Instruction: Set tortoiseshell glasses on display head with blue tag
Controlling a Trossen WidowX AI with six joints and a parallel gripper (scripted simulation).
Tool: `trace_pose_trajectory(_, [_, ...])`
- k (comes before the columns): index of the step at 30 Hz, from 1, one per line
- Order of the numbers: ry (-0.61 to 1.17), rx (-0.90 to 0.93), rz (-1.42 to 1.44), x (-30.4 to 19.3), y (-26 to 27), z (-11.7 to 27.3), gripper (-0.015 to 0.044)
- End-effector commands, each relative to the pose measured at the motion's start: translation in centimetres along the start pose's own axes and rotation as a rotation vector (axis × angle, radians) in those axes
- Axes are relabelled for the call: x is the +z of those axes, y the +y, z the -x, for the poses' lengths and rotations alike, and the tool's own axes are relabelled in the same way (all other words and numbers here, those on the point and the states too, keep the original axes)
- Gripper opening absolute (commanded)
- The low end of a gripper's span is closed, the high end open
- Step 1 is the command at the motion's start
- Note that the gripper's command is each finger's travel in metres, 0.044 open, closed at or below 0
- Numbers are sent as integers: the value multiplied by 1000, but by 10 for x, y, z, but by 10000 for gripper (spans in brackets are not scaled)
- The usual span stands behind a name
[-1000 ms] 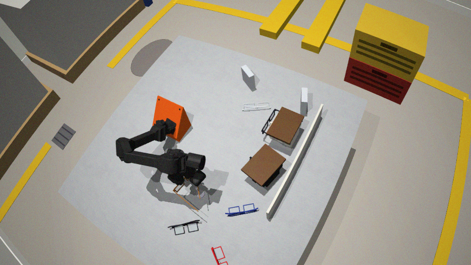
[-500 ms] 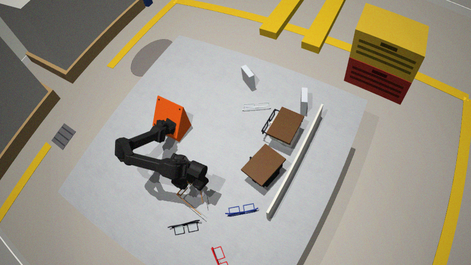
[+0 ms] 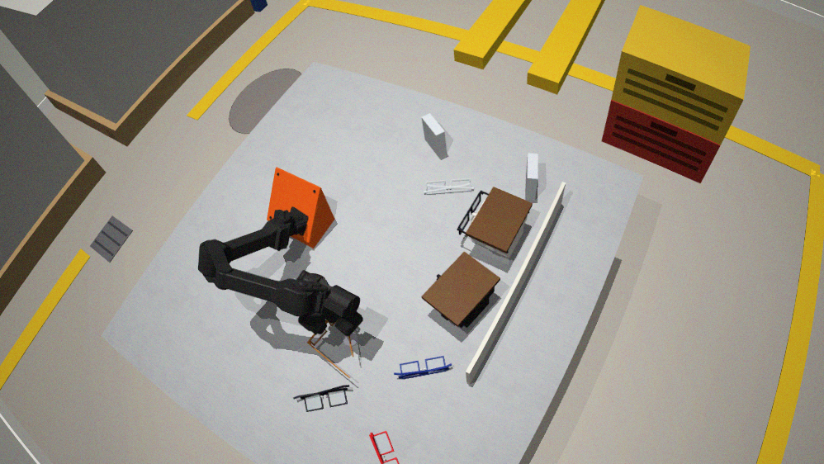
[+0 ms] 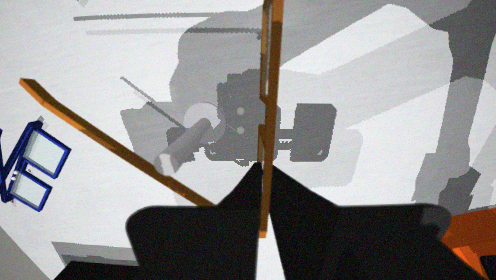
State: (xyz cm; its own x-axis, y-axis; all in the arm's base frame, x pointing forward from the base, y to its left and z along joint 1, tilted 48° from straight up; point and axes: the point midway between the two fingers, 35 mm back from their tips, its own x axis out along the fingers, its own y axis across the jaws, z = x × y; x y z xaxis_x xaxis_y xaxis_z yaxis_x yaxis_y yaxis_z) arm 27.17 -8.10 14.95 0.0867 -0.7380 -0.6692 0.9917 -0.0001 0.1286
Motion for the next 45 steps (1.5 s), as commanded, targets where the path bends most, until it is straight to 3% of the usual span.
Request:
trace_pose_trajectory(1, [-3,3,1,3,-3,0,0])
trace_pose_trajectory(45, [-4,3,2,27,-18,0,0])
